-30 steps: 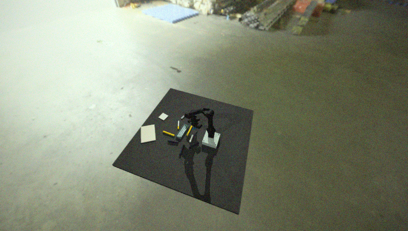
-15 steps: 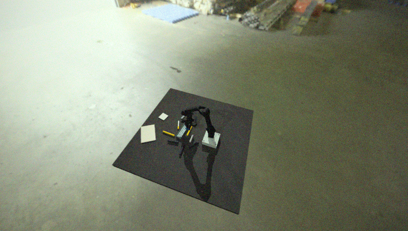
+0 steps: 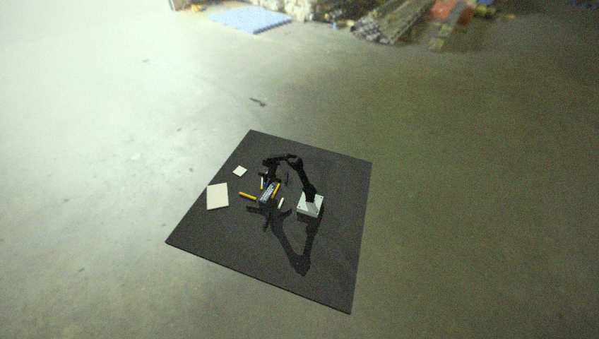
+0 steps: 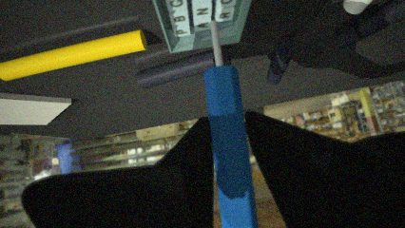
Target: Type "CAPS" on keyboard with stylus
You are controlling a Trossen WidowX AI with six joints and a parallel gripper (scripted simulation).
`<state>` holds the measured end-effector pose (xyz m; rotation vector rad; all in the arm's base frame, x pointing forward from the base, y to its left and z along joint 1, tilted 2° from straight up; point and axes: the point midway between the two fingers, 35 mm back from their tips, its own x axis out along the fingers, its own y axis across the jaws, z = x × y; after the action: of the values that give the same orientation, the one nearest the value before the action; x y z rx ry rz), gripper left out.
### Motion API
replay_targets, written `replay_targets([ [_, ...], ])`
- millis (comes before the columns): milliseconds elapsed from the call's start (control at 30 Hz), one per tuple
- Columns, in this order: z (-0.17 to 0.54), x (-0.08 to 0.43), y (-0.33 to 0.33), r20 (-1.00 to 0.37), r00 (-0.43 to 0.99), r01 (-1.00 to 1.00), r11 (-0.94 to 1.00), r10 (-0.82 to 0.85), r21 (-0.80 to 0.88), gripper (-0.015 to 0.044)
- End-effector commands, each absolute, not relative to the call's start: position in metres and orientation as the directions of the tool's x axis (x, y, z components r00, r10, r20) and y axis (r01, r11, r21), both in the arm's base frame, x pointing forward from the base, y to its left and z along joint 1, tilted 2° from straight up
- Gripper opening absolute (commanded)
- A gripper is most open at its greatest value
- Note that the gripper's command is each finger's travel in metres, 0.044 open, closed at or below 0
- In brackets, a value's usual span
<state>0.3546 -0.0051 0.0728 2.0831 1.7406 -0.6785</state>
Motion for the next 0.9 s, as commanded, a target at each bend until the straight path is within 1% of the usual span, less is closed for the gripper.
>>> replay_targets([
  [0, 0.084, 0.369, -0.005, -0.477, 0.179, 0.98, -0.199, 0.861, 0.008, 0.0],
  [200, 0.082, 0.369, -0.005, -0.477, 0.179, 0.98, -0.199, 0.861, 0.008, 0.0],
  [433, 0.05, 0.368, -0.004, -0.476, 0.179, 0.98, -0.199, 0.861, 0.008, 0.0],
  [867, 0.049, 0.368, -0.003, -0.476, 0.179, 0.98, -0.199, 0.861, 0.008, 0.0],
])
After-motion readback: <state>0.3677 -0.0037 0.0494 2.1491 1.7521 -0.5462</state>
